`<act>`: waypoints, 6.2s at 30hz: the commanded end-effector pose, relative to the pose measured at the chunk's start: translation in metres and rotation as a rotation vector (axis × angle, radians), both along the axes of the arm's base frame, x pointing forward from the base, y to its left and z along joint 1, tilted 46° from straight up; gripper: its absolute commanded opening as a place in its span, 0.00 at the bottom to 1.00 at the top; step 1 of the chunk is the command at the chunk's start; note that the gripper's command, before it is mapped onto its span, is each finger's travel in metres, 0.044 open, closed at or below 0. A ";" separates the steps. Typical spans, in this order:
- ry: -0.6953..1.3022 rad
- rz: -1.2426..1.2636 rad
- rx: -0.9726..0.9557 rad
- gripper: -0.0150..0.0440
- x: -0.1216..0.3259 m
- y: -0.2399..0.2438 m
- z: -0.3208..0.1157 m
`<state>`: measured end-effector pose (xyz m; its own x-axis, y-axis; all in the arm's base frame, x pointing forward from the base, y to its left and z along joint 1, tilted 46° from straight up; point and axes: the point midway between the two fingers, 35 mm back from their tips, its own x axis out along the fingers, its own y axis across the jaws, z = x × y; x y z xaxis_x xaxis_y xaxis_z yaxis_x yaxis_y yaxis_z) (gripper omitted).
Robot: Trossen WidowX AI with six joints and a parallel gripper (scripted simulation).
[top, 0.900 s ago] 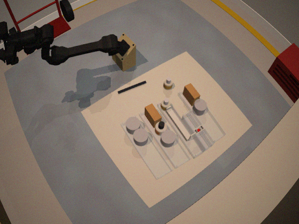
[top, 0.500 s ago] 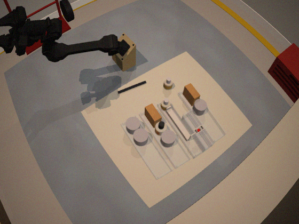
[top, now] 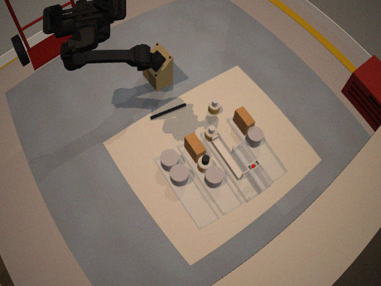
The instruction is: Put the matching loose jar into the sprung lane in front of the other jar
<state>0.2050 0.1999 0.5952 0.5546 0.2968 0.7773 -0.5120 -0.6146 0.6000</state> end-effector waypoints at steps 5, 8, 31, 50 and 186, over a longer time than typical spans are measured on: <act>0.238 -0.146 -0.369 1.00 0.077 0.062 -0.095; 0.322 -0.195 -0.514 1.00 0.101 0.077 -0.135; 0.973 -0.329 -1.793 1.00 0.164 0.049 -0.498; 1.370 0.182 -3.026 1.00 0.044 -0.115 -0.644; 1.445 0.106 -2.973 0.25 0.085 -0.211 -0.623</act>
